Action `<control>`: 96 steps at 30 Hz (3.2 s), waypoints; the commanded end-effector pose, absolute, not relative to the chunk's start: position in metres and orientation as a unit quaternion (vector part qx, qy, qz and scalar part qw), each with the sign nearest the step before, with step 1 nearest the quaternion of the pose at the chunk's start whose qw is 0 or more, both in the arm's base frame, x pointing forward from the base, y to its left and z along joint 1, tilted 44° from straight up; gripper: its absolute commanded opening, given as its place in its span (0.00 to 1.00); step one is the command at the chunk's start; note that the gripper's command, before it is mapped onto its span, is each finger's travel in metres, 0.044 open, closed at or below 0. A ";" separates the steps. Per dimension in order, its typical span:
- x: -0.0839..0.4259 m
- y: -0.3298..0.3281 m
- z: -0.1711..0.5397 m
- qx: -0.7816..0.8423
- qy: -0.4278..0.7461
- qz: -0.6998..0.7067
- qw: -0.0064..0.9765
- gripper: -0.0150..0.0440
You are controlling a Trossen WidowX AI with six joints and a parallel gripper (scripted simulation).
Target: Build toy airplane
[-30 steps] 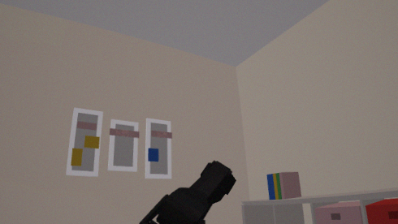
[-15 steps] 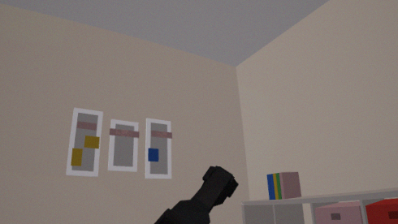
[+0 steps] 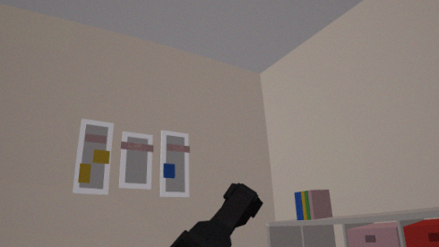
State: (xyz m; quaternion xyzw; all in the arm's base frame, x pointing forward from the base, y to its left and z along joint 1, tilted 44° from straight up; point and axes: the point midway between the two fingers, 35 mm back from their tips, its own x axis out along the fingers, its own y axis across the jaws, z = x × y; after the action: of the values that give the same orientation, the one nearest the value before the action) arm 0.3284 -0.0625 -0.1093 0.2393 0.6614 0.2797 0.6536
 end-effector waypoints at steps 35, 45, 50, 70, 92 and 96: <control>0.327 -0.060 -0.111 0.242 0.662 0.280 0.651 0.37; 0.327 -0.060 -0.111 0.242 0.662 0.280 0.651 0.37; 0.327 -0.060 -0.111 0.242 0.662 0.280 0.651 0.37; 0.327 -0.060 -0.111 0.242 0.662 0.280 0.651 0.37; 0.328 -0.060 -0.111 0.240 0.661 0.281 0.653 0.61; 0.328 -0.060 -0.111 0.240 0.661 0.281 0.653 0.69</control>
State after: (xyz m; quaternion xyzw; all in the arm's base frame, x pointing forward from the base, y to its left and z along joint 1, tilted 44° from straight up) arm 0.3279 -0.0604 -0.1105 0.2409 0.6610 0.2814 0.6525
